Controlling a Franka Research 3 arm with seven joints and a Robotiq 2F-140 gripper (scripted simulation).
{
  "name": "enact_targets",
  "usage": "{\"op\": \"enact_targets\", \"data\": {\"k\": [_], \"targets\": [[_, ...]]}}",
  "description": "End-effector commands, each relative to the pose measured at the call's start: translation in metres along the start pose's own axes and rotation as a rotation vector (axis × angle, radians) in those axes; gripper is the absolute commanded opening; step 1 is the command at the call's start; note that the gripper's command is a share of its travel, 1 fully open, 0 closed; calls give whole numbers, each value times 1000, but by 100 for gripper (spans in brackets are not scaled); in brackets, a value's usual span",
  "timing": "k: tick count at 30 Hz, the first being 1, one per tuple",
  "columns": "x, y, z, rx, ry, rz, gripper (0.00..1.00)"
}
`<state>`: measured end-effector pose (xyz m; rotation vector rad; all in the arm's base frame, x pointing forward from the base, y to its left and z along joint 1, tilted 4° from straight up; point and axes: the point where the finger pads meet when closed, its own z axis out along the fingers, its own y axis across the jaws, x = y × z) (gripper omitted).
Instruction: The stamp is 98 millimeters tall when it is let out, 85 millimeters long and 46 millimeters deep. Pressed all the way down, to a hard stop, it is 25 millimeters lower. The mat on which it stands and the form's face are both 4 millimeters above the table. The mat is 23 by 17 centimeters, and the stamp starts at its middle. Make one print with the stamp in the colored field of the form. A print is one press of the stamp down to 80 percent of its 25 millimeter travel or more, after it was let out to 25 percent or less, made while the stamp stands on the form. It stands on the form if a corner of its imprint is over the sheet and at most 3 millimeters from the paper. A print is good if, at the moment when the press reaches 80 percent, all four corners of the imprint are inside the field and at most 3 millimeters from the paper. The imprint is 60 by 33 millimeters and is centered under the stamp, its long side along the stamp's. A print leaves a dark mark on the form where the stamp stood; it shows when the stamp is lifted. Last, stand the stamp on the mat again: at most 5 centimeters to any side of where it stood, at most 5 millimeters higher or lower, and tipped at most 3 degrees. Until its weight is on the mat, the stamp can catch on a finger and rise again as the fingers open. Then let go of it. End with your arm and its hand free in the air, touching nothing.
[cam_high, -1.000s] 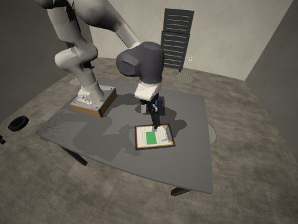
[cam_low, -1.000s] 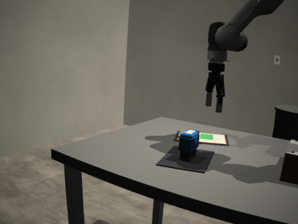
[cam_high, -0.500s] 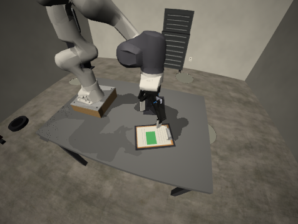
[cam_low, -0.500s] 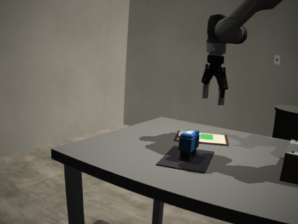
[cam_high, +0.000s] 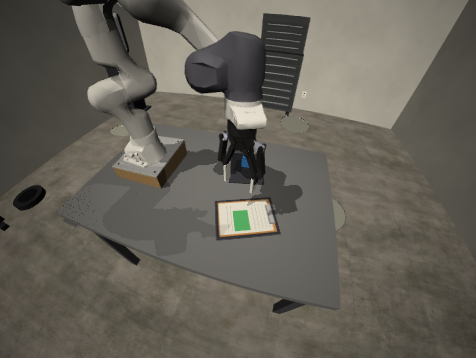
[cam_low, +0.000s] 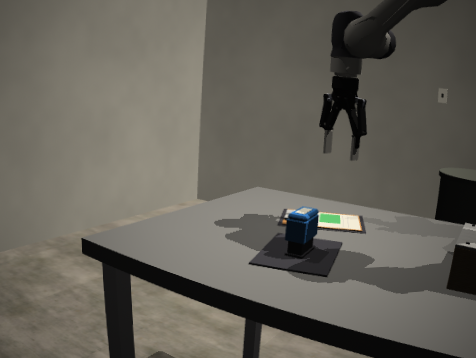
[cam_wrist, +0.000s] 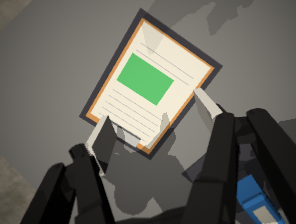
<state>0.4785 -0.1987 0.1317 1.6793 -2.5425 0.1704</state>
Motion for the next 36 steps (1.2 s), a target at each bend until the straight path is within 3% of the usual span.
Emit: {"op": "enact_targets", "data": {"k": [1, 6, 15, 17, 24, 29, 36], "targets": [[-6, 6, 2, -24, -48, -274, 51], [-41, 21, 5, -34, -66, -377, 51], [-172, 78, 18, -34, -66, -377, 51], [-172, 78, 18, -34, -66, -377, 51], [-247, 111, 25, -34, -66, -377, 51], [-271, 122, 27, -34, -66, -377, 51], [-276, 124, 28, -34, -66, -377, 51]]}}
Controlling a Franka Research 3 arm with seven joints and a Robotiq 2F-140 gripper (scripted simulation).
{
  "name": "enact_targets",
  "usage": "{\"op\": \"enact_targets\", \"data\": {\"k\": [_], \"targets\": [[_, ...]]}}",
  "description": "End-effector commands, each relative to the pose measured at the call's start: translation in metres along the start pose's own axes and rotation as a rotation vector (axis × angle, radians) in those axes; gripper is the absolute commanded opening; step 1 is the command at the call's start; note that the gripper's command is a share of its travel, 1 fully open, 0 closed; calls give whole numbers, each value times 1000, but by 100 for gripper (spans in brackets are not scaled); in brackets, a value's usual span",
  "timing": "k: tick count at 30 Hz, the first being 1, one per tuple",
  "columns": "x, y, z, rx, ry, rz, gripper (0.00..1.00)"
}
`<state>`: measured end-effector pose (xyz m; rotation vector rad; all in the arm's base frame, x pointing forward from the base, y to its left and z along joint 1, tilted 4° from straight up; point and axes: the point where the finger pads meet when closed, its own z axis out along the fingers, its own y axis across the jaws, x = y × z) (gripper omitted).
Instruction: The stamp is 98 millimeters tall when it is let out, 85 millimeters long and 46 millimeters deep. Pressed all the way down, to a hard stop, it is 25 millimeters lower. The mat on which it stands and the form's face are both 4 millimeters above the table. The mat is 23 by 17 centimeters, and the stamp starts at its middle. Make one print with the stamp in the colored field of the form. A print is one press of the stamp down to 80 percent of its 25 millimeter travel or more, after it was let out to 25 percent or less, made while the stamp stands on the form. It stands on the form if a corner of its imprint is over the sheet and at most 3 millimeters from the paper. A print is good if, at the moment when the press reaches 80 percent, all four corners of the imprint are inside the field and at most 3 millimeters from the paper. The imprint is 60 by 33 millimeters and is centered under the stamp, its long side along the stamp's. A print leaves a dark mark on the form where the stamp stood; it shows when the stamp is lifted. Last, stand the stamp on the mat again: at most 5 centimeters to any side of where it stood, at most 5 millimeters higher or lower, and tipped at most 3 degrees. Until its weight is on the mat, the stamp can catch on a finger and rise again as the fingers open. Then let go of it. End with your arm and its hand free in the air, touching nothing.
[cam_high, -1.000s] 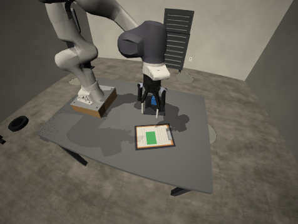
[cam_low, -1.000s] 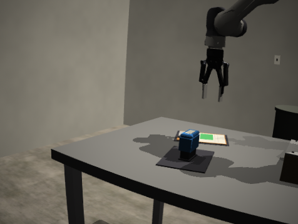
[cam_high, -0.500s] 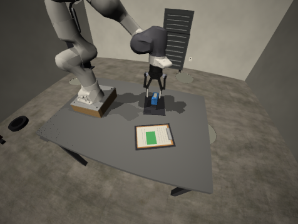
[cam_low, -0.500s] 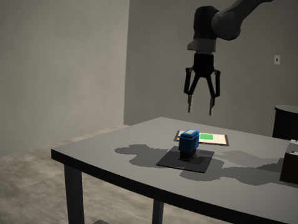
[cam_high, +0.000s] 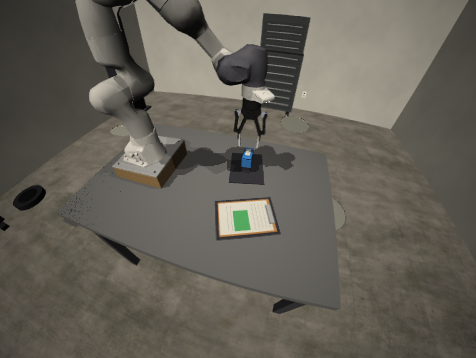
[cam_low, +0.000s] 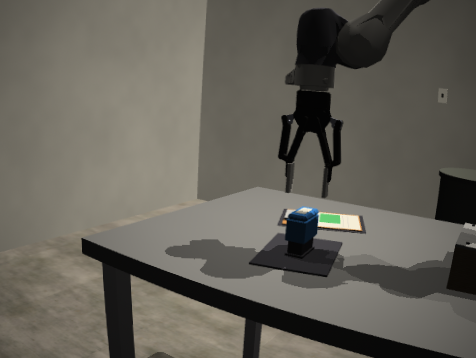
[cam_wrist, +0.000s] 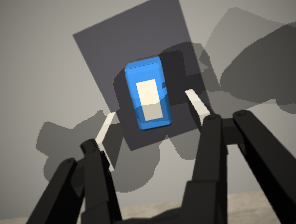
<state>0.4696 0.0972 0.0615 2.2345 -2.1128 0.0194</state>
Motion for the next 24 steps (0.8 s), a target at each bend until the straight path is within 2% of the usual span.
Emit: {"op": "enact_targets", "data": {"k": [1, 15, 24], "targets": [[1, -3, 0, 4, 14, 85, 51], [1, -3, 5, 4, 14, 85, 51], [2, -3, 35, 4, 14, 85, 51]]}}
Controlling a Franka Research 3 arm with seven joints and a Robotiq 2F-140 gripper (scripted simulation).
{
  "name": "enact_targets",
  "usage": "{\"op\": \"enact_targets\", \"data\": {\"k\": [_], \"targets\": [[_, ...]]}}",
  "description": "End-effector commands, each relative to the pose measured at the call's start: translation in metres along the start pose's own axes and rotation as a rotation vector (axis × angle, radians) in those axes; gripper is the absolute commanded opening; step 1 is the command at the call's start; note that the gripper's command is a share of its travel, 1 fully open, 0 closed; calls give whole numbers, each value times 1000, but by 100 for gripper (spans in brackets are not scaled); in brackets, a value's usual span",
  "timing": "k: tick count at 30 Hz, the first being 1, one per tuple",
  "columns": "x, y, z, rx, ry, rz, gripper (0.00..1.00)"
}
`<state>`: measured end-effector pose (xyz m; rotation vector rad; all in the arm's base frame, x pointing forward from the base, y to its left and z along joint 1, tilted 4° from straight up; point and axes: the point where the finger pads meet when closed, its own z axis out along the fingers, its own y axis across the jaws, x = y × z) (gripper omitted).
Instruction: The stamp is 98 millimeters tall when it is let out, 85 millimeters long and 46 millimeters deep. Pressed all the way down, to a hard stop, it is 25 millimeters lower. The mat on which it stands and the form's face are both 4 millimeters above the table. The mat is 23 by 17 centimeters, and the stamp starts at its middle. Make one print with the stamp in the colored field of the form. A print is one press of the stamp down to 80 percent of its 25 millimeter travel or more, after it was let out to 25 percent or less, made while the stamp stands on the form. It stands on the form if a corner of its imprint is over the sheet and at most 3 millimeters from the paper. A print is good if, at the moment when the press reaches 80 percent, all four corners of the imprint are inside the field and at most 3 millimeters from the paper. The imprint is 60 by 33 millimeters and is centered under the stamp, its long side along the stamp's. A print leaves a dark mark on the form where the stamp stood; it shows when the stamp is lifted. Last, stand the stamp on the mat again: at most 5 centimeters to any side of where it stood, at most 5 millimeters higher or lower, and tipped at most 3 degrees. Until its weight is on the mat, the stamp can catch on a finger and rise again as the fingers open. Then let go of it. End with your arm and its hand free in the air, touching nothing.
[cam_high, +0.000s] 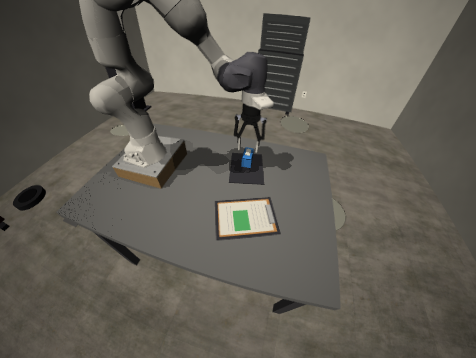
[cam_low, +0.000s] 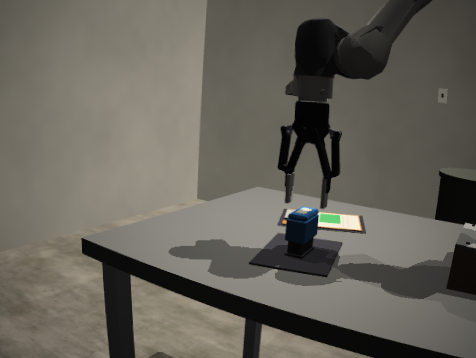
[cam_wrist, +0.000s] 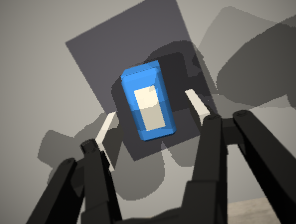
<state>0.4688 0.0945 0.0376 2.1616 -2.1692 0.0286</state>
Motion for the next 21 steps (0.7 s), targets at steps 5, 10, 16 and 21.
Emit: {"op": "enact_targets", "data": {"k": [5, 10, 16, 21], "targets": [[0, -3, 35, 11, 2, 25, 51], [0, -3, 49, 11, 2, 25, 51], [0, -4, 69, 11, 2, 25, 51], [0, -4, 76, 11, 2, 25, 51]]}}
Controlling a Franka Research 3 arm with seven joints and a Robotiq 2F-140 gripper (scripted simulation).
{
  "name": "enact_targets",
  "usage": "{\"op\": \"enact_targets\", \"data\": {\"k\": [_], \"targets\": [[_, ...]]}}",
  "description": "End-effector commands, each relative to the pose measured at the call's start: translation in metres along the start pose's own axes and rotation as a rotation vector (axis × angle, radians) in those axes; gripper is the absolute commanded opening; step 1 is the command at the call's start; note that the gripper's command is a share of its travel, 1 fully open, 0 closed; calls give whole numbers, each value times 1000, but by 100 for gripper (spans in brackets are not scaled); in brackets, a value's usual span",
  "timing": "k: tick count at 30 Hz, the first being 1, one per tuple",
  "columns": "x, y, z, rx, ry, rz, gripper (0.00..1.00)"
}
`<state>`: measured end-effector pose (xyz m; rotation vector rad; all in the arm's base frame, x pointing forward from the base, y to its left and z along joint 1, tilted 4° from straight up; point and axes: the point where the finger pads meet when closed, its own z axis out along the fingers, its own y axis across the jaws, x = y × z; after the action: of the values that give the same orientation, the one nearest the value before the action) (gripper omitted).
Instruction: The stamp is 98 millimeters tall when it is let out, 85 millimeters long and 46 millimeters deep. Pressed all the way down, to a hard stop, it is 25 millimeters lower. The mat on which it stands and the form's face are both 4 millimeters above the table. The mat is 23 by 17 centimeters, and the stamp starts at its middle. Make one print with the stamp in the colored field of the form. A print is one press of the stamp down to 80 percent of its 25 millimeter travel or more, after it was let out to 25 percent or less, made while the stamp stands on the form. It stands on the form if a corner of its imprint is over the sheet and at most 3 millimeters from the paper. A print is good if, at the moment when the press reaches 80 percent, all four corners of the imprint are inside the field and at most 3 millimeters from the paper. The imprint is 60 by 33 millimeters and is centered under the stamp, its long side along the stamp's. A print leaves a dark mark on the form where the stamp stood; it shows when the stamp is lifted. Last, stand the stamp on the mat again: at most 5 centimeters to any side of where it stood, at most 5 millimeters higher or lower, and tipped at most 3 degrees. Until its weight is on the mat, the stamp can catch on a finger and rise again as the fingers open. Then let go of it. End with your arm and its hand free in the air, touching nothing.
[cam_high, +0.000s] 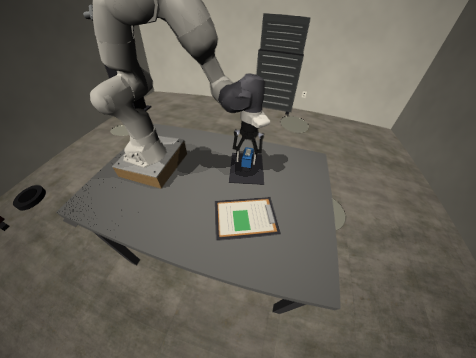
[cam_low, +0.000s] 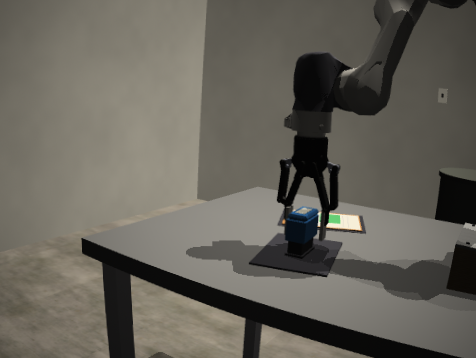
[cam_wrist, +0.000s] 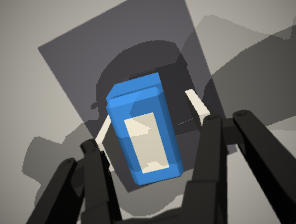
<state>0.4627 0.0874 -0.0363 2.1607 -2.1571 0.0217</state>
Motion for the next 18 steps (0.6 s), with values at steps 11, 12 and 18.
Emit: {"op": "enact_targets", "data": {"k": [11, 12, 18], "targets": [[-2, -7, 2, 20, -2, 31, 51], [-2, -7, 2, 20, -2, 31, 51], [-2, -7, 2, 20, -2, 31, 17]]}}
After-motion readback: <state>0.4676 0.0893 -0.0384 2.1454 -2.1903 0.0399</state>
